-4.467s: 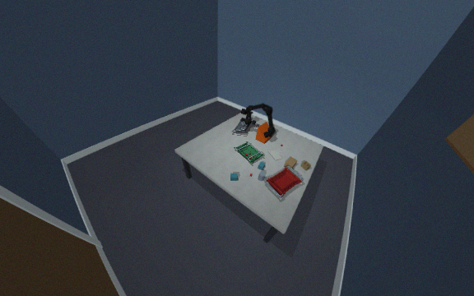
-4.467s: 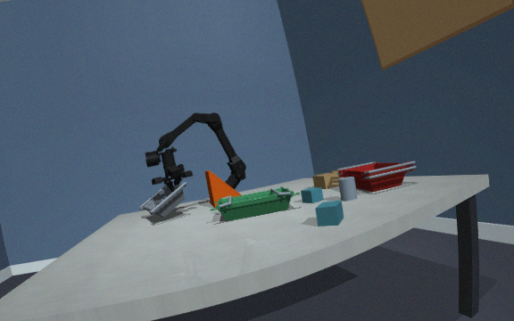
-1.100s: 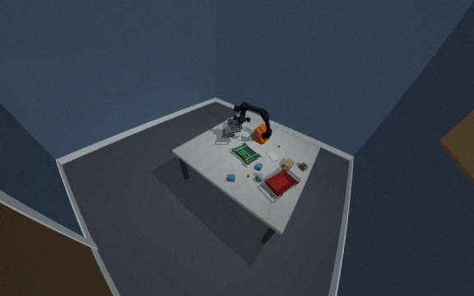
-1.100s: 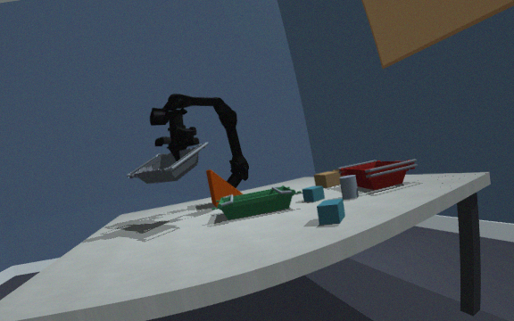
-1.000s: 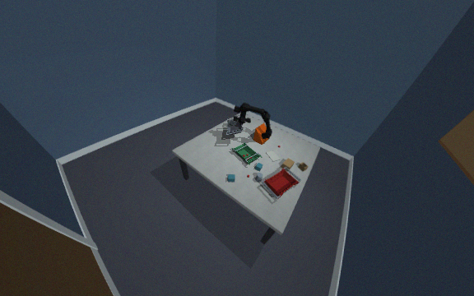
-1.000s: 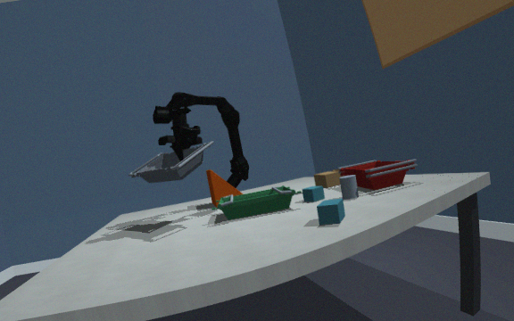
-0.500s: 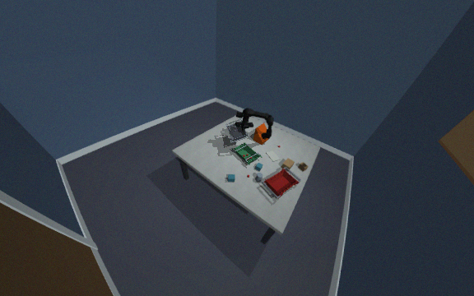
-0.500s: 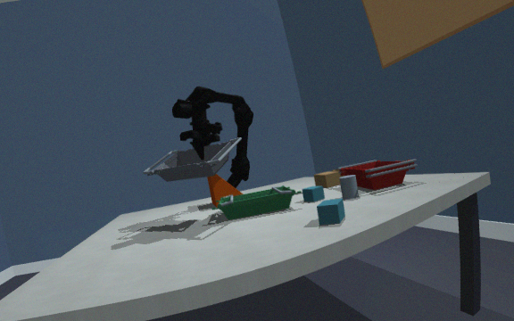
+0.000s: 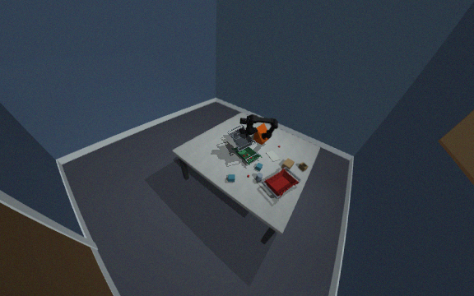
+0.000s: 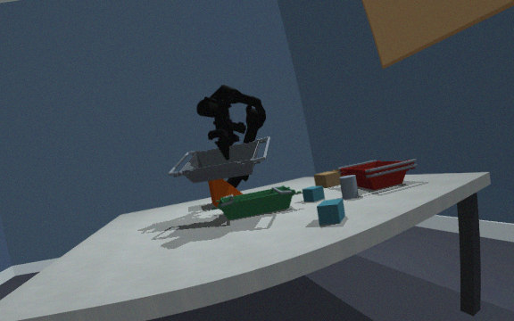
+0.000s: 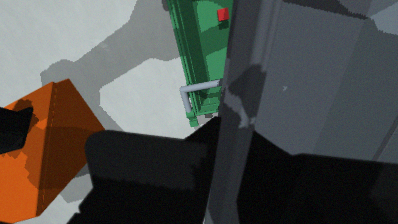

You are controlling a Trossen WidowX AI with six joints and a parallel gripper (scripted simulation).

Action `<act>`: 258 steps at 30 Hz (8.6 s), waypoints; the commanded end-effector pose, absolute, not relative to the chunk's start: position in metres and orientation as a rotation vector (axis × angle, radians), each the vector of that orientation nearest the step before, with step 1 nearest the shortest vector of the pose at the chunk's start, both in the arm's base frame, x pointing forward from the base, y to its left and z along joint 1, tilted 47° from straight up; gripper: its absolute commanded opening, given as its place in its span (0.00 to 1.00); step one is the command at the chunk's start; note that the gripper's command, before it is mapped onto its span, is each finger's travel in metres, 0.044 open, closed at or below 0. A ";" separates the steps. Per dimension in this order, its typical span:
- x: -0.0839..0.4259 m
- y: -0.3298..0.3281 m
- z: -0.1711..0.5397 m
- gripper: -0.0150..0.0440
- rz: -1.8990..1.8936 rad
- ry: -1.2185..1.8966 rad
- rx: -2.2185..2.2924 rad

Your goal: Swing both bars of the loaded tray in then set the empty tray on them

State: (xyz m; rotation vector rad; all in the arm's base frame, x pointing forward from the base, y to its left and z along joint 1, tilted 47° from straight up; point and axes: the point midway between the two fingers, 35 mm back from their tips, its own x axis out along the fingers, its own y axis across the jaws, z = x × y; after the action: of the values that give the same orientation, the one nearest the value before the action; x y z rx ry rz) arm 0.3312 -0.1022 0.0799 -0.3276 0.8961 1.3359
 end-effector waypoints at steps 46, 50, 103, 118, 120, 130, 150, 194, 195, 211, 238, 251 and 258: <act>0.335 -0.038 0.129 0.25 1.399 0.763 -0.412; 0.335 -0.036 0.130 0.25 1.398 0.762 -0.412; 0.323 0.008 0.087 0.25 1.520 0.689 -0.502; 0.320 0.009 0.084 0.25 1.520 0.689 -0.502; 0.319 0.010 0.083 0.25 1.520 0.689 -0.502; 0.316 0.013 0.079 0.25 1.520 0.689 -0.502; 0.311 0.016 0.074 0.25 1.520 0.689 -0.502; 0.311 0.016 0.074 0.25 1.520 0.689 -0.502; 0.311 0.016 0.074 0.25 1.520 0.689 -0.502; 0.313 0.016 0.074 0.25 1.508 0.678 -0.508; 0.307 0.020 0.068 0.25 1.520 0.689 -0.501; 0.307 0.020 0.068 0.25 1.520 0.689 -0.501; 0.307 0.020 0.068 0.25 1.520 0.689 -0.501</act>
State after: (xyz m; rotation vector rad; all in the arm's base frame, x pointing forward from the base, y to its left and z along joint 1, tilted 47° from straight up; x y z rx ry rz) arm 0.3125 0.0164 0.0730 -0.5160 0.6657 1.5011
